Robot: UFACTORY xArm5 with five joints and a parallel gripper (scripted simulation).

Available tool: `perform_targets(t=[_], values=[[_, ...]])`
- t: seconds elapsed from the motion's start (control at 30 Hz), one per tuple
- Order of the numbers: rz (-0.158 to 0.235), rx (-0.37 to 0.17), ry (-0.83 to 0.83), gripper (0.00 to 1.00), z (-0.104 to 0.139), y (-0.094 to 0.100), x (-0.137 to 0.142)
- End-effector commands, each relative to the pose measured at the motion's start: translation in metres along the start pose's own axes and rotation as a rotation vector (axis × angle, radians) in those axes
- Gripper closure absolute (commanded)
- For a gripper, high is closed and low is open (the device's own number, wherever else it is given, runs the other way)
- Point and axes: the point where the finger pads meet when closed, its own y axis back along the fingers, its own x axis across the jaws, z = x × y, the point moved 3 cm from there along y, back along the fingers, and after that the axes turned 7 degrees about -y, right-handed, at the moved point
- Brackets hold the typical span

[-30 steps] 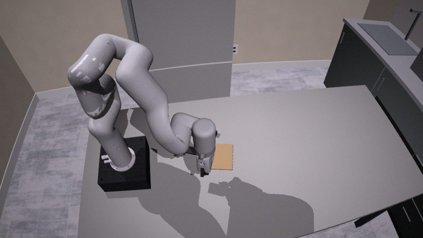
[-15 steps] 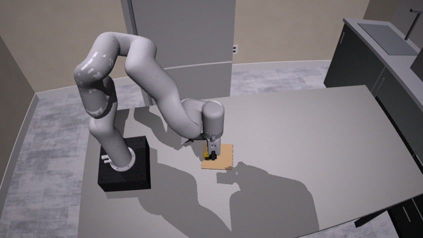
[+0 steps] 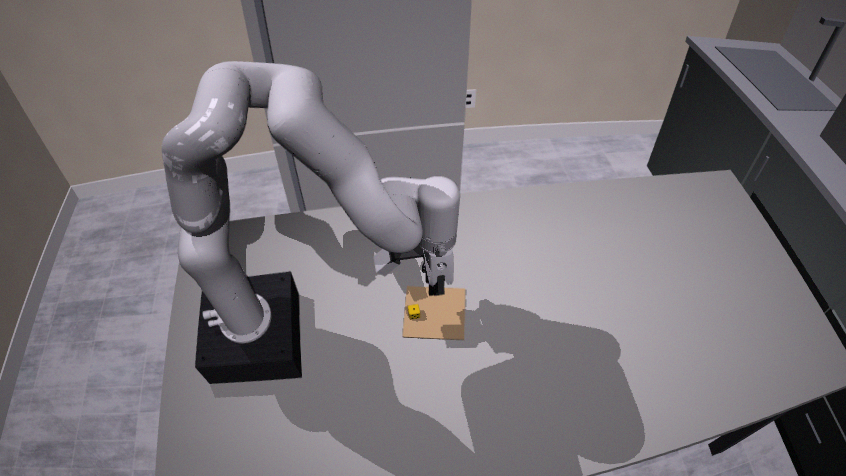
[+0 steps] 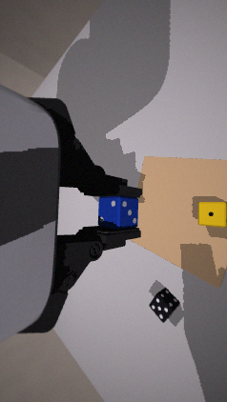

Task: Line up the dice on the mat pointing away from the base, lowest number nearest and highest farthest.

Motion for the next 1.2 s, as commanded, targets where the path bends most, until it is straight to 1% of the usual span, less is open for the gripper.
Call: perform_targets(t=[0.0,0.3,0.47,0.77,0.83,1.0,1.17], values=[[0.000,-0.004,0.002,0.79,0.002,0.001,0.001],[0.000,-0.004,0.002,0.79,0.001,-0.006,0.001],[0.000,-0.004,0.002,0.79,0.002,-0.024,0.001],[0.000,-0.004,0.002,0.79,0.002,-0.067,0.000],[0.000,-0.004,0.002,0.79,0.002,-0.067,0.000],[0.001,-0.004,0.002,0.79,0.002,-0.085,0.000],[0.001,-0.004,0.002,0.79,0.002,-0.093,-0.001]])
